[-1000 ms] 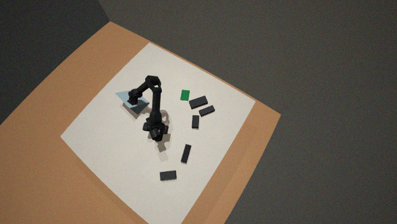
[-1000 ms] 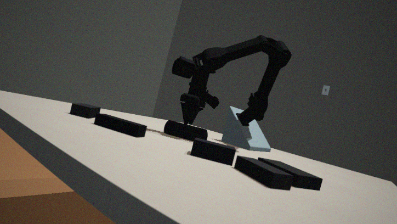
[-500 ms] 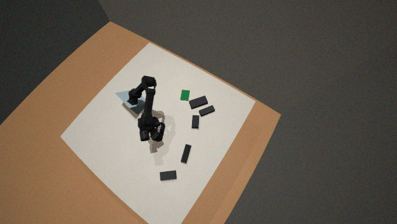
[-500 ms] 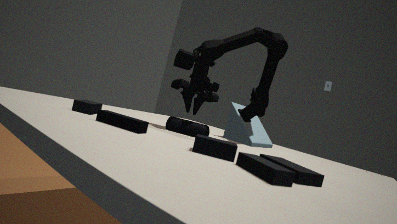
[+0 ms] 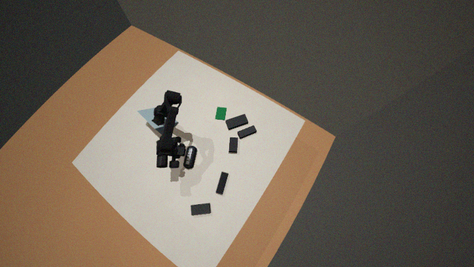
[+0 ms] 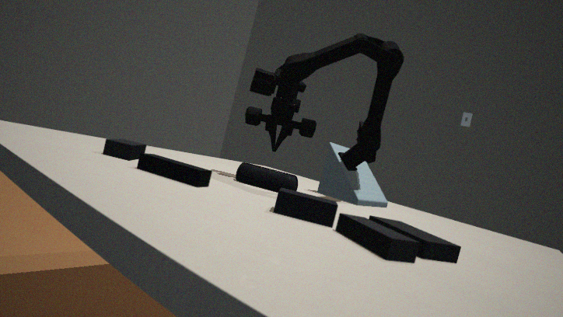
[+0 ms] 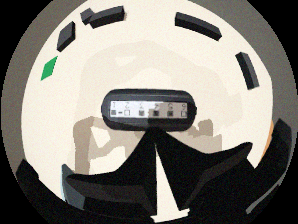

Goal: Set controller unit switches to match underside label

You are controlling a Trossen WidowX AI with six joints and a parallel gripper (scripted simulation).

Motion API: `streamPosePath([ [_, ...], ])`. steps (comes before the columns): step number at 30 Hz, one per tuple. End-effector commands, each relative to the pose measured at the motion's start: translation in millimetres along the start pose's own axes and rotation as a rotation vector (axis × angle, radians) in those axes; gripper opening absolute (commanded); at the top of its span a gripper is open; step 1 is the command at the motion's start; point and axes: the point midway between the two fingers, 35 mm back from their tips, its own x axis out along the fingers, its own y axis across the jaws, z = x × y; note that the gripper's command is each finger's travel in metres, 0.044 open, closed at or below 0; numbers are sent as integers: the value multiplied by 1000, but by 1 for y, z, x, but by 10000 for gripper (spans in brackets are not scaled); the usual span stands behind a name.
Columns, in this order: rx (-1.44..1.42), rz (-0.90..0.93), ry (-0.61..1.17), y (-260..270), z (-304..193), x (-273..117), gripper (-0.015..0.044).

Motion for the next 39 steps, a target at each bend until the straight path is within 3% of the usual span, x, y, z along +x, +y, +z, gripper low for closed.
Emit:
streamPosePath([
  [1,25,2,-10,1,0,0,0],
  [14,25,2,-10,1,0,0,0],
  [17,-43,4,9,-2,1,0,79],
  [28,-1178,198,292,-46,19,16,368],
  [31,-1327,246,319,-51,22,18,440],
  [39,-1327,246,319,-51,22,18,440],
])
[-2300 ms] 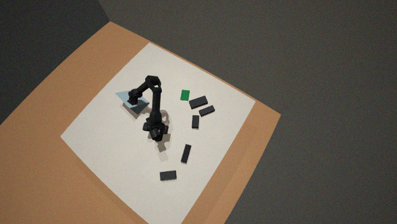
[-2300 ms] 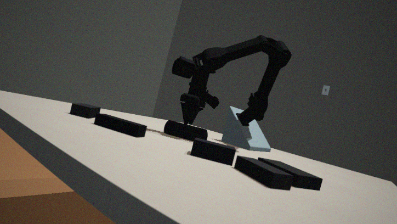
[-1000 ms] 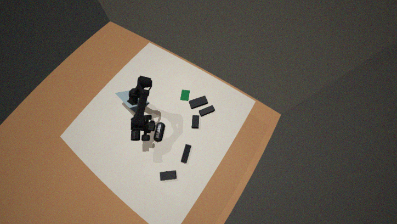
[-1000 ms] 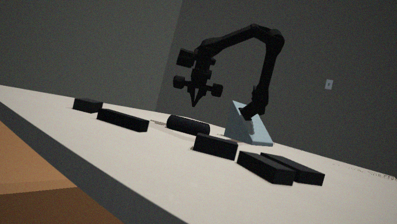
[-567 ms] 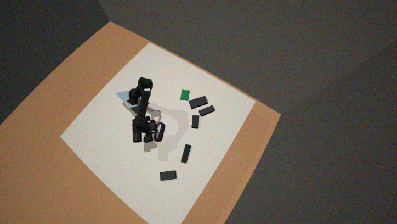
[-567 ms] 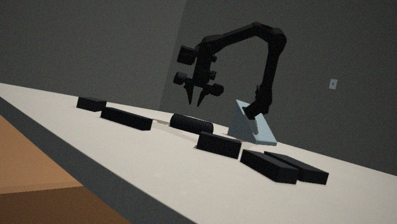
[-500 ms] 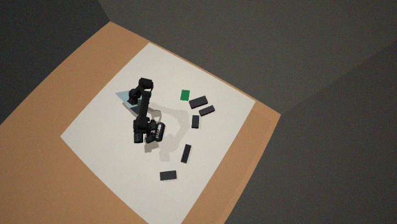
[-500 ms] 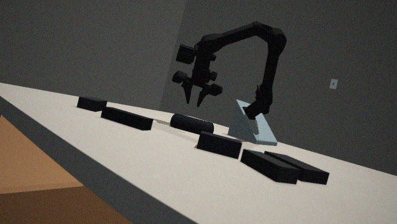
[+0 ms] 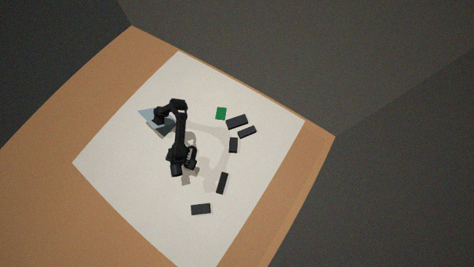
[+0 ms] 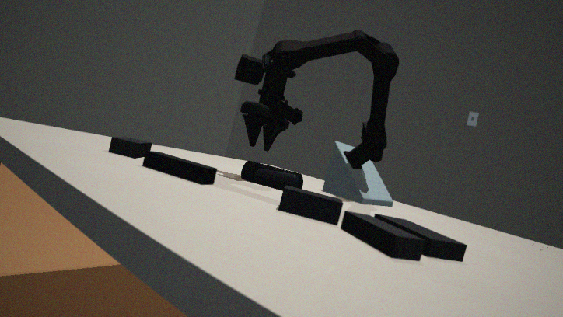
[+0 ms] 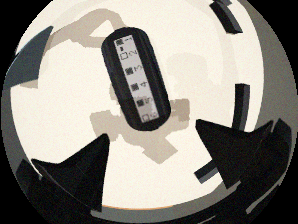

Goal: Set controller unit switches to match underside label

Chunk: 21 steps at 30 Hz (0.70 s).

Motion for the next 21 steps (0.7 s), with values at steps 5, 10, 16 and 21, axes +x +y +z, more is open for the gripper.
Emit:
streamPosePath([
  [5,-120,39,12,-4,-2,2,440],
  [10,-124,40,14,-4,-3,6,440],
  [16,-133,41,17,-4,-4,16,440],
  [21,-141,41,20,-4,-4,24,440],
])
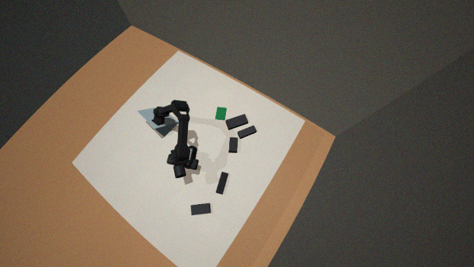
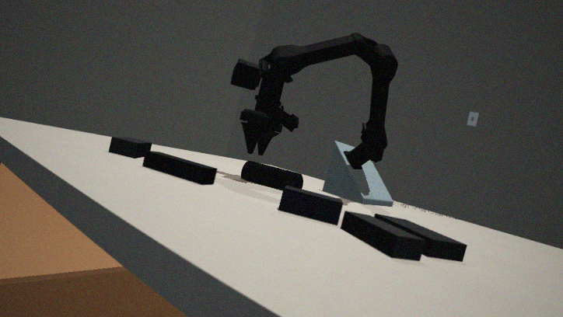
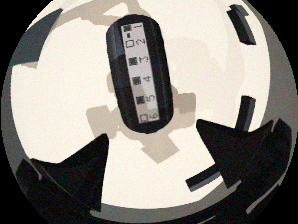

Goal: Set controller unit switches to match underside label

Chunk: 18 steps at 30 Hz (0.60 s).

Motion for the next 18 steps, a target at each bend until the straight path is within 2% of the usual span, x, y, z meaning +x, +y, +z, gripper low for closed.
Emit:
streamPosePath([
  [1,-4,5,-1,1,1,9,440],
  [18,-33,6,7,1,1,37,440],
])
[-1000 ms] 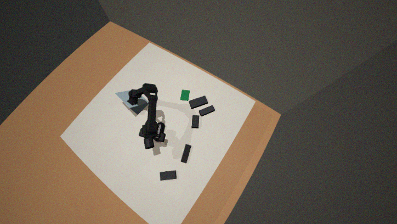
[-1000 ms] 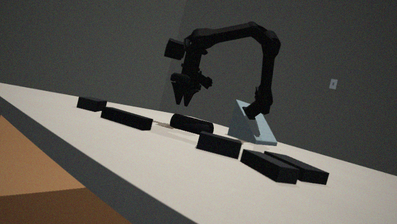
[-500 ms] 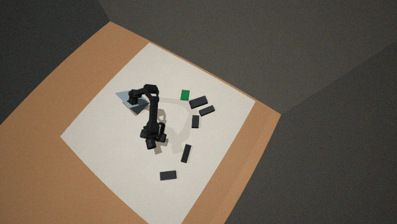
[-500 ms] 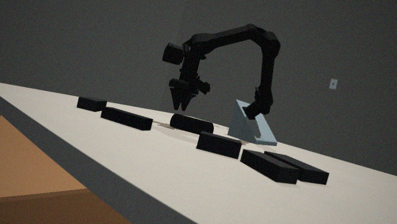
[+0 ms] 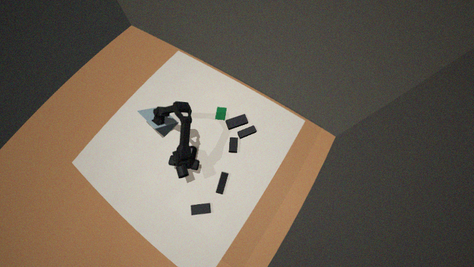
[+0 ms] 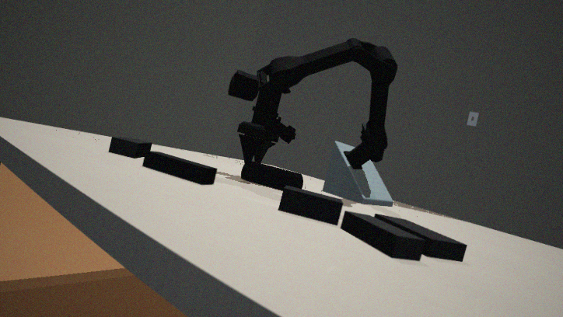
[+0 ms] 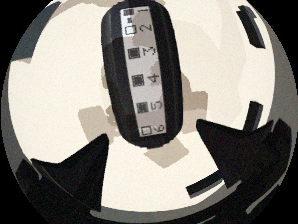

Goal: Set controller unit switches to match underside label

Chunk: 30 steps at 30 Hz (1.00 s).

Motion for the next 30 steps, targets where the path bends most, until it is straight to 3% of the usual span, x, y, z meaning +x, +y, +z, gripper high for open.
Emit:
streamPosePath([
  [1,-5,0,-5,0,2,9,440],
  [8,-14,0,-2,1,3,18,440],
  [13,-14,0,-2,1,3,18,328],
  [30,-14,0,-2,1,3,16,327],
])
